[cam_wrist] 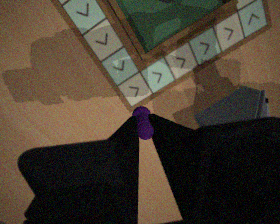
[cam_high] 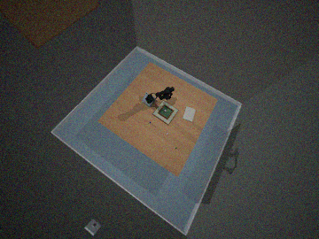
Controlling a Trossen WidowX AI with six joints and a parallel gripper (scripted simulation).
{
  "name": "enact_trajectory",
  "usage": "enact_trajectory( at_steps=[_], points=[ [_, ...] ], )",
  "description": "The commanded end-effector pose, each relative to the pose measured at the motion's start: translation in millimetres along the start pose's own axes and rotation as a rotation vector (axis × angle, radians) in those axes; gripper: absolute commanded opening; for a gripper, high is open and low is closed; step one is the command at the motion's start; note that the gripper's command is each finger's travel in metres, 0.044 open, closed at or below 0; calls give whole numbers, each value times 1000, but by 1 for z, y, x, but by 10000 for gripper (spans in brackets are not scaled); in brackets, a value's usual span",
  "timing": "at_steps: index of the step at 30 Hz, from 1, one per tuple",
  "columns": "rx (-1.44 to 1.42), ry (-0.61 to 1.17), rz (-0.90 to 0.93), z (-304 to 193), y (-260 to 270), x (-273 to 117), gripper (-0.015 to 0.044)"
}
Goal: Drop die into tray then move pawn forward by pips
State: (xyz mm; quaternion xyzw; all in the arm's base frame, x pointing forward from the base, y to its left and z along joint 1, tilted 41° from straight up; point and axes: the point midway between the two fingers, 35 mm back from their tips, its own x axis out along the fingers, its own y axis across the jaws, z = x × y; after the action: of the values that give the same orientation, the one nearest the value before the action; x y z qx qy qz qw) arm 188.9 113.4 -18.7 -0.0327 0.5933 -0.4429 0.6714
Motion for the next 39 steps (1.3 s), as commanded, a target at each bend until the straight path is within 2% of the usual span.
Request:
enact_trajectory(
  at_steps=[1, 21, 39],
  points=[
    [1, 10, 19, 14, -7, -2, 0],
    [-11, 21, 68, 90, -67, 24, 0],
    [0, -1, 38, 128, -143, 56, 0]
  ],
)
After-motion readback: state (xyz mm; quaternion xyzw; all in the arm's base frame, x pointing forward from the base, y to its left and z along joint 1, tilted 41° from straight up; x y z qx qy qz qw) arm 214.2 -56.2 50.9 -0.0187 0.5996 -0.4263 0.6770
